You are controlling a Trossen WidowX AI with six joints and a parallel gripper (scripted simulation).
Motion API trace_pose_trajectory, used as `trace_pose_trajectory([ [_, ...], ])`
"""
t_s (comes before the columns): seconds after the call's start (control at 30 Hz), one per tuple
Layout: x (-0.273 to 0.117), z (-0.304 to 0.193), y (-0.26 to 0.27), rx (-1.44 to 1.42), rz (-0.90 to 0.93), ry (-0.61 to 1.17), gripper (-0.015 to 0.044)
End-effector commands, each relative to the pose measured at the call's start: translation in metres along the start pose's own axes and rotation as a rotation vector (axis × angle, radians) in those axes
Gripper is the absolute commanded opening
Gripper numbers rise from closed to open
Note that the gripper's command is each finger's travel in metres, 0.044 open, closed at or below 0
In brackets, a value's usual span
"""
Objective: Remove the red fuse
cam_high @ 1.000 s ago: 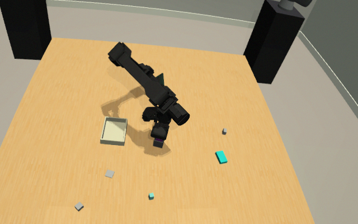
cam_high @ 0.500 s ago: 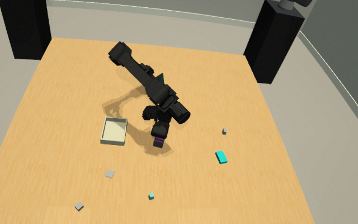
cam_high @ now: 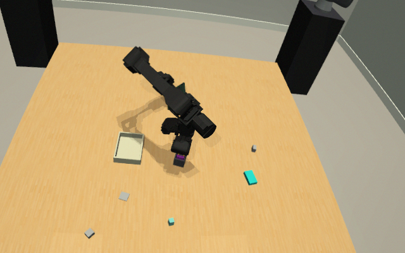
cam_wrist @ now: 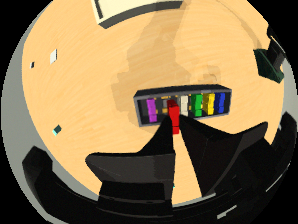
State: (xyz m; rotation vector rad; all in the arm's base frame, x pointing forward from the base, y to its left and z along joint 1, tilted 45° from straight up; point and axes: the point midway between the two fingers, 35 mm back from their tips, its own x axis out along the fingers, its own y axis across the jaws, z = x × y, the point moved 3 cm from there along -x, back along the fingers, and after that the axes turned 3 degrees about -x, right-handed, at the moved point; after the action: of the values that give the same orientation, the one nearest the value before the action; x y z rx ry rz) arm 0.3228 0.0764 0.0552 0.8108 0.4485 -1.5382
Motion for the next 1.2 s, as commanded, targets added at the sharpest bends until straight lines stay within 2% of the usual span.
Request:
trace_pose_trajectory([
  [0.0, -0.004, -0.001, 0.001, 0.006, 0.001, 0.007, 0.0000],
  [0.7, -0.026, 0.001, 0.001, 0.005, 0.001, 0.008, 0.0000],
  [1.17, -0.028, 0.093, 0.023, 0.001, 0.000, 0.020, 0.0000],
])
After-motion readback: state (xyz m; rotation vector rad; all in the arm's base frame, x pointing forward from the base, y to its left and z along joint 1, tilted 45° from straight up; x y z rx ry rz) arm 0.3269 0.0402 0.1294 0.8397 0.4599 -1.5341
